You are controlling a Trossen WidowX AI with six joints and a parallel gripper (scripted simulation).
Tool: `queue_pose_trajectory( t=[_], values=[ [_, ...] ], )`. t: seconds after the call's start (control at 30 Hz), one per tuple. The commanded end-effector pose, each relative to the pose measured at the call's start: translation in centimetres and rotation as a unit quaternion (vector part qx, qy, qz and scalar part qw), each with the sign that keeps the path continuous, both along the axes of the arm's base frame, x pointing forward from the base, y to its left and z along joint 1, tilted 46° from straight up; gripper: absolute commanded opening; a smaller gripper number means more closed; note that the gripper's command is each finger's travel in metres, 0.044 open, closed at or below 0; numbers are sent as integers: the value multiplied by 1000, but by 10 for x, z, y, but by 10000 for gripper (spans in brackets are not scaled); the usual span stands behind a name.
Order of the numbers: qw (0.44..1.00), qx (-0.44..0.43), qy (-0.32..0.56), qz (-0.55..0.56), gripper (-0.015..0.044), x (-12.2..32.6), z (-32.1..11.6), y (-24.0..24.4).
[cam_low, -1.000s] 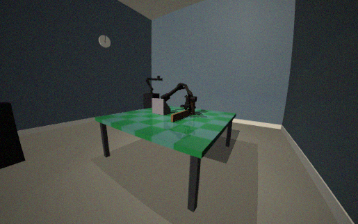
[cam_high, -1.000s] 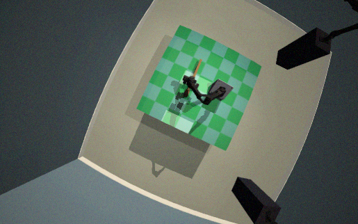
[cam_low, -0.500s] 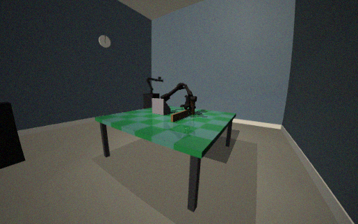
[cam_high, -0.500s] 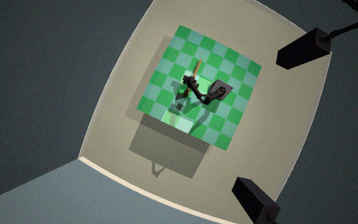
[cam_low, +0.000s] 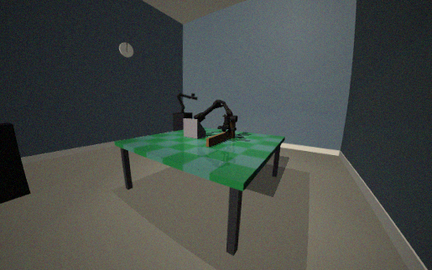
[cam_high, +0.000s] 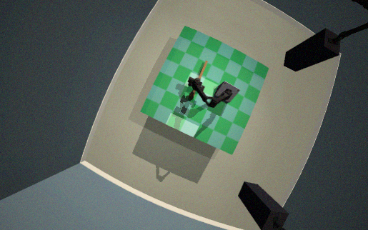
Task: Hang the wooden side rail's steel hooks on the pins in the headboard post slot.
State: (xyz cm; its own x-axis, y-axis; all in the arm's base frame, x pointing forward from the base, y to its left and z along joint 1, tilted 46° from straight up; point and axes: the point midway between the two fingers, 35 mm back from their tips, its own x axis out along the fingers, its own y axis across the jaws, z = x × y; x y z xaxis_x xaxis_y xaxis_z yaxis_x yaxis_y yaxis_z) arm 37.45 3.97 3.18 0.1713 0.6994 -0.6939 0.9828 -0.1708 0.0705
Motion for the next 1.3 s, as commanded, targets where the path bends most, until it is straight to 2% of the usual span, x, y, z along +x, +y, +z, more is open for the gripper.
queue_pose_trajectory(
  t=[0.0,1.27],
  values=[
    [1000,-1,-2,-5,0,1,3,-5],
    [1000,-2,-2,-5,0,0,7,-10]
  ],
)
